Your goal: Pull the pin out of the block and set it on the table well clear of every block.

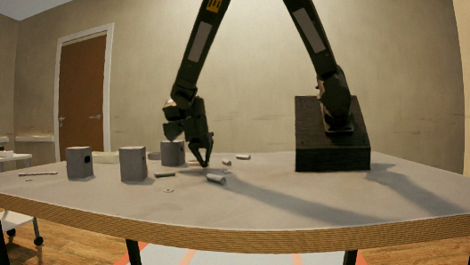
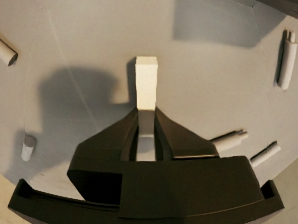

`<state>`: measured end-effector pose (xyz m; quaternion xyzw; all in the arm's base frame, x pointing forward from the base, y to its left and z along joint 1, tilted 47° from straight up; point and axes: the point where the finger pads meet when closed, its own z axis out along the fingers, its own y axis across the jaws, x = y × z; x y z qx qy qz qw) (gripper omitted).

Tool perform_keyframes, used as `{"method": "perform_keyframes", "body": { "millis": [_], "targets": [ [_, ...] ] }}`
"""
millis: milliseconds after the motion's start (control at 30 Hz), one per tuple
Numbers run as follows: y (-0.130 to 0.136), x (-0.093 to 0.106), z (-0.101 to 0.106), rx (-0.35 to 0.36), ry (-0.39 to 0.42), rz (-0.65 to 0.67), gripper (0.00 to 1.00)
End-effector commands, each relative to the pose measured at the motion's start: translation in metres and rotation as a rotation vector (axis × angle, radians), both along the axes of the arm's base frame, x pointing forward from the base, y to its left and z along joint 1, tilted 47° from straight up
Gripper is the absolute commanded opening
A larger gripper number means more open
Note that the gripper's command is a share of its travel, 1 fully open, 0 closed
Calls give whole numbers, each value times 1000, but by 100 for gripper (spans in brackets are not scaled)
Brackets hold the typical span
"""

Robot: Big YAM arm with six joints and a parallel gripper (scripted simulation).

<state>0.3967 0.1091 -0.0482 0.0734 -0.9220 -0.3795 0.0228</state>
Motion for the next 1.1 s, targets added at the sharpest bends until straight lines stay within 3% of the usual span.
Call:
{"method": "perform_keyframes", "body": {
  "millis": [0,1067],
  "targets": [
    [9,-8,-12,1,34,9,0],
    [15,-9,-18,1,36,11,0]
  ]
}}
